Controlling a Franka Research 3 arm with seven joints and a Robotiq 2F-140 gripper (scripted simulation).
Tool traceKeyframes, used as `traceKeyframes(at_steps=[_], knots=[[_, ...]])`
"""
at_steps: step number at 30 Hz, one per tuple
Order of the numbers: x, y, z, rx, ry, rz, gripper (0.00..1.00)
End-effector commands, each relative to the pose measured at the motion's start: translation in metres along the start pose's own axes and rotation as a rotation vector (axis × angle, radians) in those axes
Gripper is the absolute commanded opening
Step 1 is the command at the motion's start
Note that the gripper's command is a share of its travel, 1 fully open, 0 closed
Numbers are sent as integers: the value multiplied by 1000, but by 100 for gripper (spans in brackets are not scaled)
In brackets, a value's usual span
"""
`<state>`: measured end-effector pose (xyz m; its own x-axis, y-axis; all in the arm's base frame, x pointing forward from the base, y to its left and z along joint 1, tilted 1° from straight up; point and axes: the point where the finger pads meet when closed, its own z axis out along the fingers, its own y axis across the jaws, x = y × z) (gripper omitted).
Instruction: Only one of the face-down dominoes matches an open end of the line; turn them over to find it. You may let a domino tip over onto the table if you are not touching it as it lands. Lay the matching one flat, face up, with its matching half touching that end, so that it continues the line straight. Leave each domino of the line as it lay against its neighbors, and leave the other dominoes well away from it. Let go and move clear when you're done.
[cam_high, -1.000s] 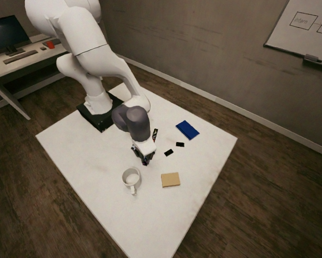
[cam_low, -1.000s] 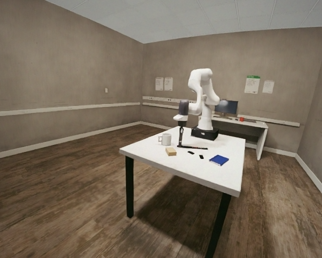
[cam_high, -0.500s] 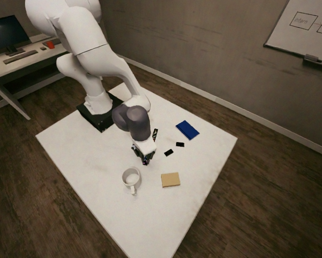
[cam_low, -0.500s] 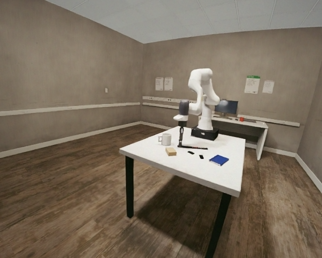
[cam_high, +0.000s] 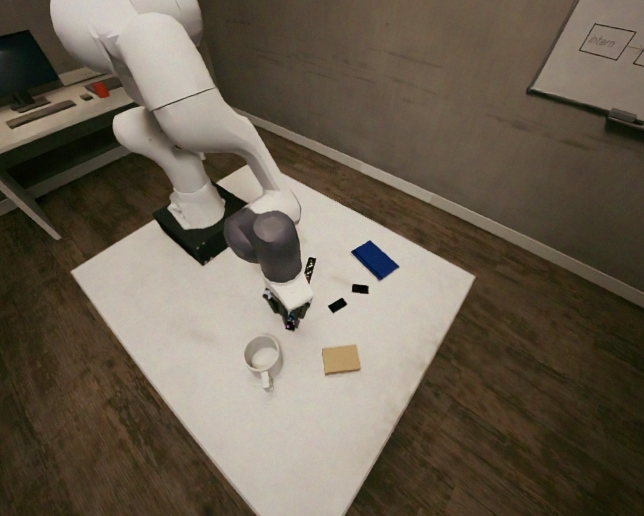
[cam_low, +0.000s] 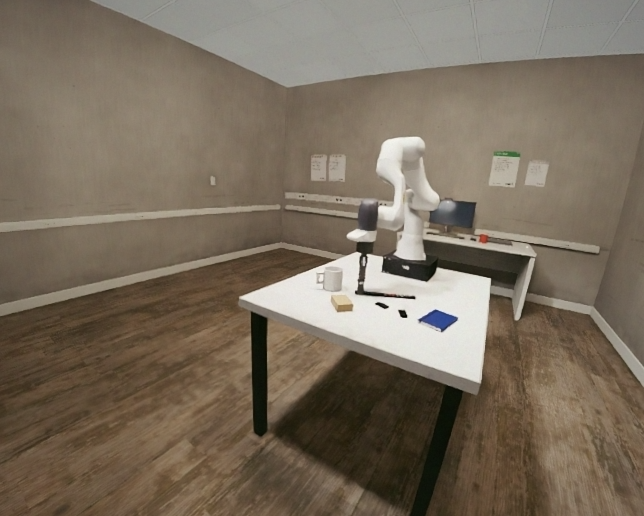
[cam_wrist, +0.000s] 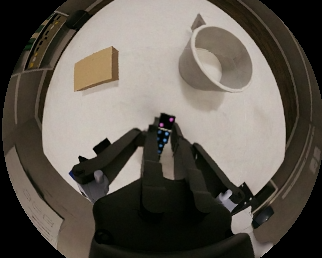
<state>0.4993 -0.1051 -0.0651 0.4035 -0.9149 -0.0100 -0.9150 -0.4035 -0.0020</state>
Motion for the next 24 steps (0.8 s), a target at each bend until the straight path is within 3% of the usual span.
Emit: traceKeyframes(at_steps=[1,24], knots=[[-2,-1,0,1,0,-2,23],[-2,-4,0,1,0,-2,23]])
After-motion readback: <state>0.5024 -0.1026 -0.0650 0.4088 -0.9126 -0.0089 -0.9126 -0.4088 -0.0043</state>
